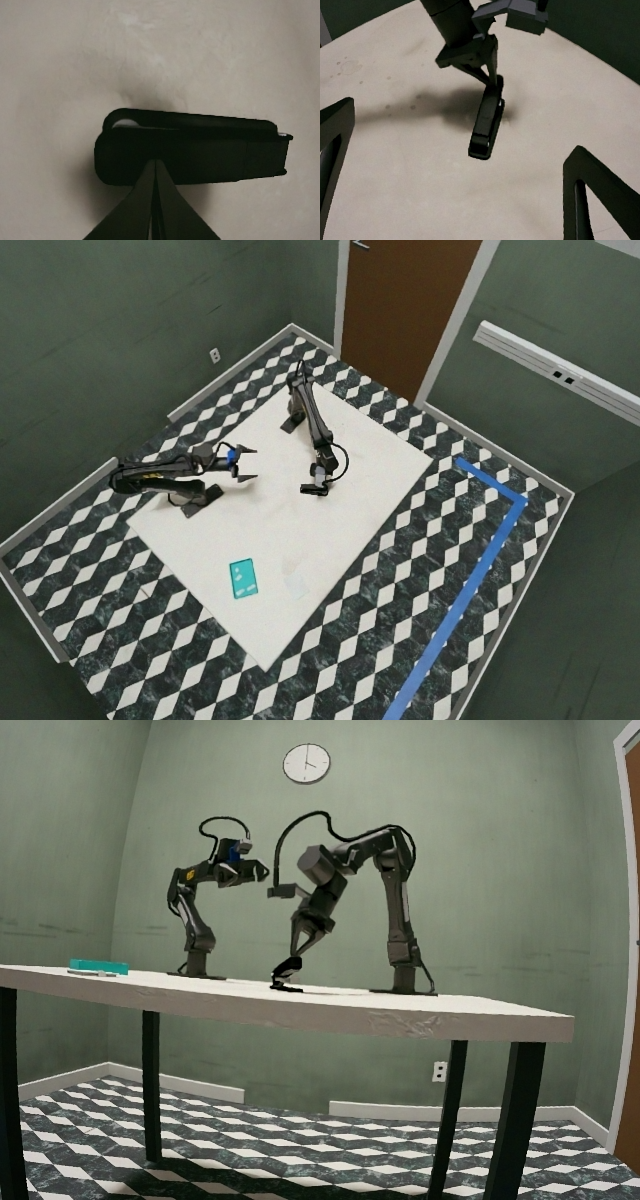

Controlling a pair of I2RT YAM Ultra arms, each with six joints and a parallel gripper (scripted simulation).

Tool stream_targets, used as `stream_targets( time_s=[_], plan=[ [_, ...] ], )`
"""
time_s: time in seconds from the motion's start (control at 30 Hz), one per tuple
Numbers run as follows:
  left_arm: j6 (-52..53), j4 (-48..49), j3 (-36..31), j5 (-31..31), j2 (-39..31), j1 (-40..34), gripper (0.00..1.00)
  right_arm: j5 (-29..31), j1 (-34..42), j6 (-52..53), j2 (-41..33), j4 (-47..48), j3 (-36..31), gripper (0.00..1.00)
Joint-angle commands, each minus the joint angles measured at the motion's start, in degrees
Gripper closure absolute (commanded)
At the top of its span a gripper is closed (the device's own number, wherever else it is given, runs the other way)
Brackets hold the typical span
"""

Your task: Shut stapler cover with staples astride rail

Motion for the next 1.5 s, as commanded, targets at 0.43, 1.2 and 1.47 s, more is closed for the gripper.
stream_targets(
  time_s=[0.43, 1.2, 1.47],
  plan=[
    [-0.4, 1.4, -0.3, -0.1, 1.1, -0.4, 1.00, -0.1, -0.2, -0.1, 0.2, 1.0, -0.1, 0.00],
    [-0.8, -8.2, 7.5, -0.7, 1.9, -0.7, 1.00, -0.1, -0.2, -0.1, 0.2, 1.0, -0.1, 0.00],
    [-0.8, -7.9, 7.5, -0.7, 1.9, -0.7, 1.00, -0.1, -0.2, -0.1, 0.2, 1.0, -0.1, 0.00]
  ],
)
